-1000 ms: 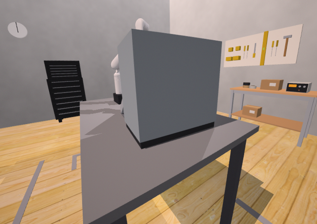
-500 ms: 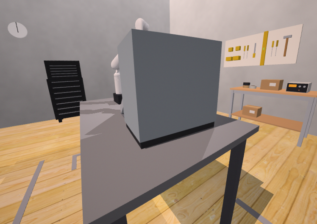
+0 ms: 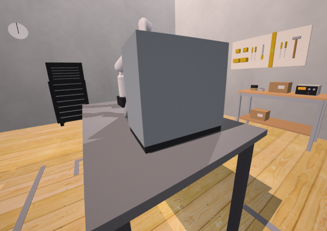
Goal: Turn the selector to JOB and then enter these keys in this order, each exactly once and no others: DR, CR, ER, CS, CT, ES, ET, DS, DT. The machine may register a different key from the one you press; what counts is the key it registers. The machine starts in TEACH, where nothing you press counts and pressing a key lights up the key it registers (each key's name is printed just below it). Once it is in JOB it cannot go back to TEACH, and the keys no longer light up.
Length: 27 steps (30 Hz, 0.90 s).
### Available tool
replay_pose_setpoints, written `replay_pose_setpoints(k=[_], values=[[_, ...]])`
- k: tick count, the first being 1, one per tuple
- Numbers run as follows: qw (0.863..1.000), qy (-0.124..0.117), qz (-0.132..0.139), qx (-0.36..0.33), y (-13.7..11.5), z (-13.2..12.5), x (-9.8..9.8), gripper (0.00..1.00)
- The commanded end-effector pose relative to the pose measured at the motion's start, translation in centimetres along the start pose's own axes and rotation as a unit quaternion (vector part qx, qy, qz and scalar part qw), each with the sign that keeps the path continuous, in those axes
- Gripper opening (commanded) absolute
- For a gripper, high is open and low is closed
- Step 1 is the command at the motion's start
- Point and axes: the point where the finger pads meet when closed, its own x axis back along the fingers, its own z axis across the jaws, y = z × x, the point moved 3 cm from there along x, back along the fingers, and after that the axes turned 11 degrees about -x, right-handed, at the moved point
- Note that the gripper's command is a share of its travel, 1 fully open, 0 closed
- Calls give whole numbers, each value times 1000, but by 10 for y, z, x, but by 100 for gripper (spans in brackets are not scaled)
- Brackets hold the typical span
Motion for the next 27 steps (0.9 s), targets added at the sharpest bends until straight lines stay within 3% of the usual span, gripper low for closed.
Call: replay_pose_setpoints(k=[1,17,27], values=[[1000,1,0,0,0,1,4,10],[1000,1,0,0,1,1,11,10],[1000,1,0,0,29,6,11,10]])
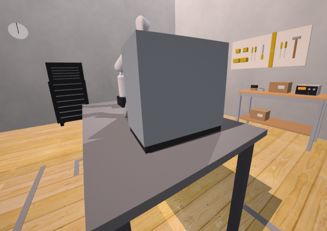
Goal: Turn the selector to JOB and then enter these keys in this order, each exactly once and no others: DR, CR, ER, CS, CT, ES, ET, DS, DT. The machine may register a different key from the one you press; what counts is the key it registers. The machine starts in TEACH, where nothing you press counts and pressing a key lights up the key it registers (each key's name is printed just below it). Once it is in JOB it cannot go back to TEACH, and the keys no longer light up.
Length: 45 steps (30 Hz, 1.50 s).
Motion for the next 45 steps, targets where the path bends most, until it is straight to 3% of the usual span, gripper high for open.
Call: replay_pose_setpoints(k=[1,10,27,45], values=[[1000,0,2,0,4,1,0,10],[1000,0,2,0,8,2,-1,10],[1000,0,2,0,7,2,-21,10],[1000,0,2,0,7,2,-22,10]])
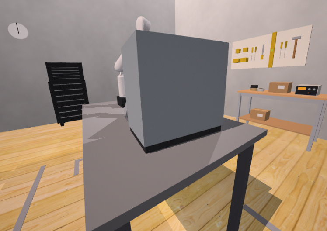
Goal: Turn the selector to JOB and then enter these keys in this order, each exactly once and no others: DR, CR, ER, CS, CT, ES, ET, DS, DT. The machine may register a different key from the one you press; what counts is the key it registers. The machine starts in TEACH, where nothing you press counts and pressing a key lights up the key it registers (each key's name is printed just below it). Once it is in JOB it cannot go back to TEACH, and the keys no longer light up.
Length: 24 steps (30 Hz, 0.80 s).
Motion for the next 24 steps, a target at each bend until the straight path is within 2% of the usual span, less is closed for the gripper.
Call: replay_pose_setpoints(k=[1,24], values=[[1000,1,0,0,0,1,0,10],[1000,1,0,0,0,1,-4,10]])
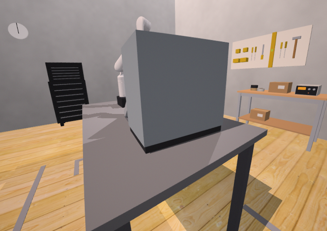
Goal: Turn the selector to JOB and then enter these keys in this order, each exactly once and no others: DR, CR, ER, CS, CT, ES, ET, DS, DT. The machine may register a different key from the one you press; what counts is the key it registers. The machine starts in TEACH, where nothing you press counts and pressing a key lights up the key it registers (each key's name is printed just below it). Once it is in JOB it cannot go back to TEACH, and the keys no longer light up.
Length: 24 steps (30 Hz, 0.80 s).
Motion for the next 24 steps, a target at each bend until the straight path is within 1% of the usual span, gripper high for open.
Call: replay_pose_setpoints(k=[1,24], values=[[1000,1,0,0,0,1,0,10],[1000,1,0,0,0,1,-6,10]])
